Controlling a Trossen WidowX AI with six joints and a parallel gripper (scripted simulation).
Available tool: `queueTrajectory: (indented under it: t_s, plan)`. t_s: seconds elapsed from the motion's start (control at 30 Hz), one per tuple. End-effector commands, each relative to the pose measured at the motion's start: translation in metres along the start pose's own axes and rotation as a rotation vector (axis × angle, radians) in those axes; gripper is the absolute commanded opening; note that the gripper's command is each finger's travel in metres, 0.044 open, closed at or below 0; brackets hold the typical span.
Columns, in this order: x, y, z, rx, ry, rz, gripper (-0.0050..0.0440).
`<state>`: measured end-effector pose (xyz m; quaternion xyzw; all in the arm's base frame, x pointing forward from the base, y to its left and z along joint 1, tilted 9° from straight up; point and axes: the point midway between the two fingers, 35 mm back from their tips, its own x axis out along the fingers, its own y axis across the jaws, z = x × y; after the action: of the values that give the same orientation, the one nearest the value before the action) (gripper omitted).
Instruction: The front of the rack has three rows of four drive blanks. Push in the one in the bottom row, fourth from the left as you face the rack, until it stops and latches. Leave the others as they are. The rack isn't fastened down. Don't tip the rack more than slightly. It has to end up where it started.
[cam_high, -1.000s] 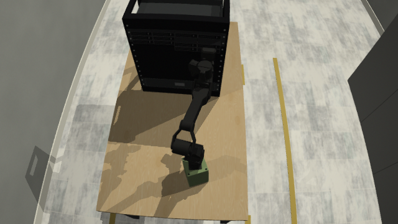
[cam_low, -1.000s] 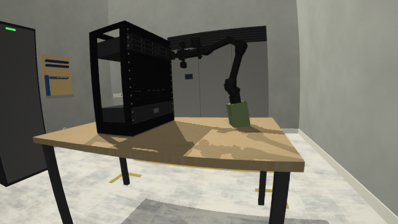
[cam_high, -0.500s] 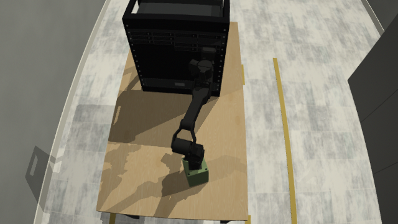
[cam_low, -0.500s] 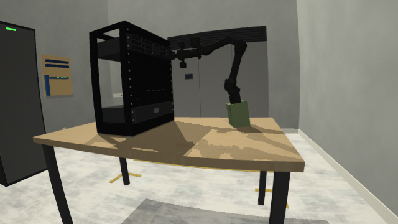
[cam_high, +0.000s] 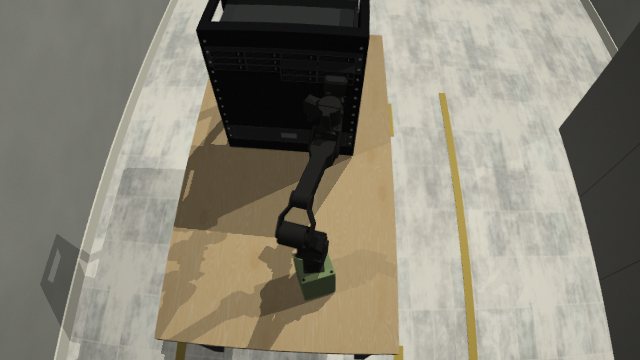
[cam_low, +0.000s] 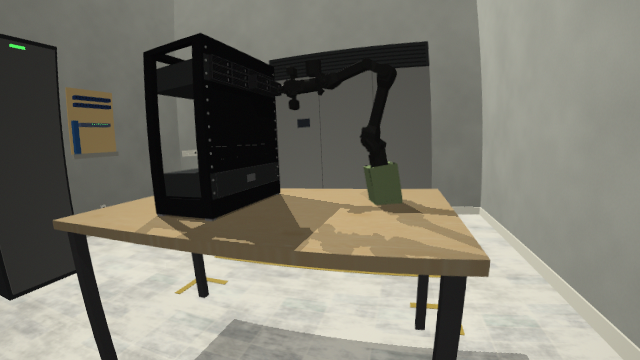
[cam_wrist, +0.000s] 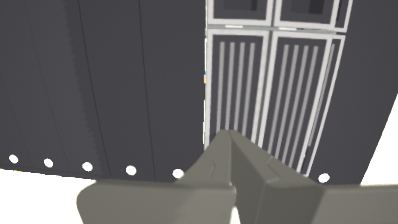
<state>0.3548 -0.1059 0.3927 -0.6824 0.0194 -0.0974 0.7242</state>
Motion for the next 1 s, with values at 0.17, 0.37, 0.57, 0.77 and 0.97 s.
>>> queueTrajectory:
  t_s: [0.17, 0.37, 0.57, 0.77, 0.97]
  plan:
    - [0.0096, -0.0159, 0.0017, -0.010, -0.001, -0.035, -0.0050]
    - [0.0096, -0.0159, 0.0017, -0.010, -0.001, -0.035, -0.0050]
    - [0.0096, -0.0159, 0.0017, -0.010, -0.001, -0.035, -0.0050]
    - [0.0097, -0.0160, 0.0017, -0.010, -0.001, -0.035, -0.0050]
    - [0.0156, -0.0167, 0.0017, -0.010, -0.001, -0.035, -0.0050]
